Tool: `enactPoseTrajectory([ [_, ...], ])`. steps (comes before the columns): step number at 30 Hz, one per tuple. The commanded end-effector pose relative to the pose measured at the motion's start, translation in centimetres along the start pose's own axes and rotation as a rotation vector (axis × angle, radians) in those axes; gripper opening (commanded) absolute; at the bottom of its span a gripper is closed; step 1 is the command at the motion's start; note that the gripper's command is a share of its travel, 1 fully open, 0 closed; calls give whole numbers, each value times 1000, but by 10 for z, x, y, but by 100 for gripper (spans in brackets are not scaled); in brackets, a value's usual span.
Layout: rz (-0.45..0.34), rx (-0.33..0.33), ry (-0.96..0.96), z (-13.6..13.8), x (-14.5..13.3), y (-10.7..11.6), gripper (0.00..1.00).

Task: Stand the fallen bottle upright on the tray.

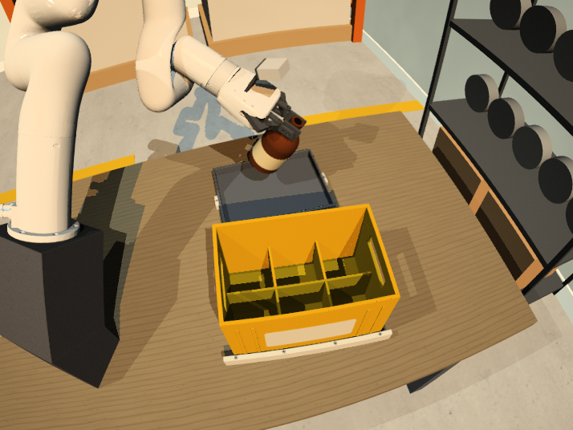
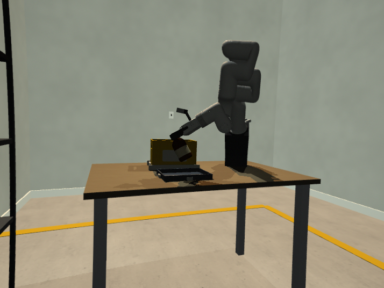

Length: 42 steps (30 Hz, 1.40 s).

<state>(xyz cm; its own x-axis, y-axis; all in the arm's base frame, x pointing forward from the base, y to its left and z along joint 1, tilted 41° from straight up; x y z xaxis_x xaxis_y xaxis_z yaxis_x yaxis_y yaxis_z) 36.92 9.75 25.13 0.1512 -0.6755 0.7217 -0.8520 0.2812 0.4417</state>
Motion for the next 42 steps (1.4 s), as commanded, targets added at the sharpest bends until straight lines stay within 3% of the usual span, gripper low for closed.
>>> enactPoseTrajectory([
  [1, 13, -1, -1, 0, 0, 0, 0],
  [34, 39, -5, -1, -1, -3, 1, 0],
  [42, 80, -13, -3, -2, -6, 0, 0],
])
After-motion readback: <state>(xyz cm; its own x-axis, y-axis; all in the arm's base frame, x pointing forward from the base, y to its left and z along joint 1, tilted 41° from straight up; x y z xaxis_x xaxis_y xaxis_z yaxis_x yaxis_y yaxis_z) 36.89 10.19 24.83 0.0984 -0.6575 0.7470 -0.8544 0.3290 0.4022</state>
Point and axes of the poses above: the point where the finger pads meet when closed, its own y axis back along the fingers, its own z axis across the jaws, x = y × z, the point moved 9 cm from there along y, back along the fingers, and after that the axes turned 10 degrees about y, right-handed, at the moved point
